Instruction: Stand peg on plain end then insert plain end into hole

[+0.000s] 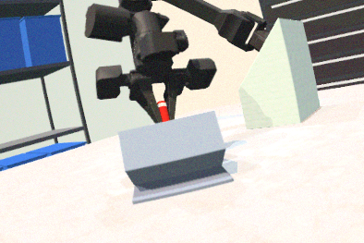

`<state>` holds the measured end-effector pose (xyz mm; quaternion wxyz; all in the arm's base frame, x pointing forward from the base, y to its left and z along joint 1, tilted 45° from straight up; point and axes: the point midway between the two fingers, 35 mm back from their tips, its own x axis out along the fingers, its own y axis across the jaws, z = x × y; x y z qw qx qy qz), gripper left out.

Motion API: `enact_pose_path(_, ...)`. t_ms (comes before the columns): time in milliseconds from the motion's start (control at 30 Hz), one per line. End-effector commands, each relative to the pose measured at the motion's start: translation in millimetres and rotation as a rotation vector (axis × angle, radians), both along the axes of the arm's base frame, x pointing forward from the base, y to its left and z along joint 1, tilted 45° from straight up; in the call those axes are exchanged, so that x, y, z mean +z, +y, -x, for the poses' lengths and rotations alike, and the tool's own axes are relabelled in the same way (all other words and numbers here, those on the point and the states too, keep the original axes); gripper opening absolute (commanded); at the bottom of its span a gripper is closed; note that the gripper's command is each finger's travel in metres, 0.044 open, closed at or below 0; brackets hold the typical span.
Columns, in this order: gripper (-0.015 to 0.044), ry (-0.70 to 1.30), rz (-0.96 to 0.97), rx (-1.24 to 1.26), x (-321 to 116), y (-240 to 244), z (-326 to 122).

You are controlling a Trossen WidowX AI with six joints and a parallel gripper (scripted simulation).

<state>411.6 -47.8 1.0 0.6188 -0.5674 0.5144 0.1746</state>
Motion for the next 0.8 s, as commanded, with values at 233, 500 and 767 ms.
enact_pose_path(233,0.0026,0.0,0.0,0.0,0.1,0.0,0.1)
enact_pose_path(500,0.0236,0.0,0.0,0.0,0.1,0.0,0.1)
enact_pose_path(767,0.044,0.0,0.0,0.001,3.5,1.6,1.2)
